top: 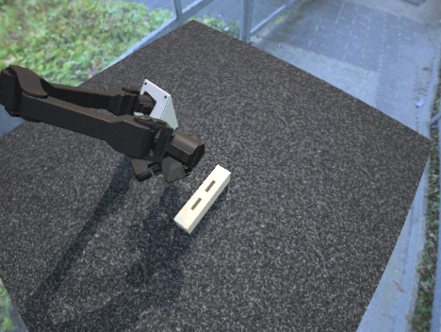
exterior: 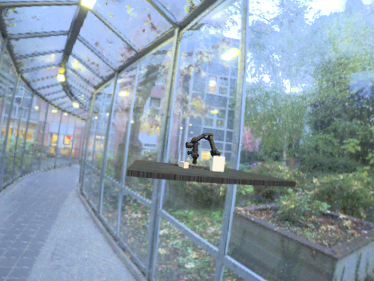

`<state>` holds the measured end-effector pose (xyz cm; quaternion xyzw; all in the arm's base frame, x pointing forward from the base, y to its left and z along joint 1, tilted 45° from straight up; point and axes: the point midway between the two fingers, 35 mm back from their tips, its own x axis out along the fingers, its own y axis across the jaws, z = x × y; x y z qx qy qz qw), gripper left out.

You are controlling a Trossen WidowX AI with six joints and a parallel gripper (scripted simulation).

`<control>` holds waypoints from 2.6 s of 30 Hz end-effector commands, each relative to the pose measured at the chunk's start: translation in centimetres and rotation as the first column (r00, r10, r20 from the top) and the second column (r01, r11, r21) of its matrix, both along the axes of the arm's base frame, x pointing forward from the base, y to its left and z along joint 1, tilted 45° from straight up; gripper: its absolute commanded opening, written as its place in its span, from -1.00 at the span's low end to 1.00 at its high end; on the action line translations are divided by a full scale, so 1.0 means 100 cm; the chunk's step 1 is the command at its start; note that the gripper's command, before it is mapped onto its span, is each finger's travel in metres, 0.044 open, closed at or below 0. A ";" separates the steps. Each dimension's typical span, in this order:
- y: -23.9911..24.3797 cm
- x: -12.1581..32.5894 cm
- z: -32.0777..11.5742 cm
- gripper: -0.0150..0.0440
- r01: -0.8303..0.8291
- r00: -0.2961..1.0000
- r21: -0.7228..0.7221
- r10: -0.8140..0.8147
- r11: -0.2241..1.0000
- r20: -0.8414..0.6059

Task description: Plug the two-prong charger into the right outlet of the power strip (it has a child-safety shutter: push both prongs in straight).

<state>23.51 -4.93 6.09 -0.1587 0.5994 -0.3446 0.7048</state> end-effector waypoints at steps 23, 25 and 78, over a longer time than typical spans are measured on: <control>-0.027 0.005 0.003 -0.49 -0.184 0.969 -0.014 0.178 0.983 -0.174; -0.029 0.006 0.003 -0.49 -0.197 0.964 -0.014 0.191 0.980 -0.187; -0.042 0.053 0.004 -0.49 -0.345 0.884 -0.001 0.324 0.939 -0.338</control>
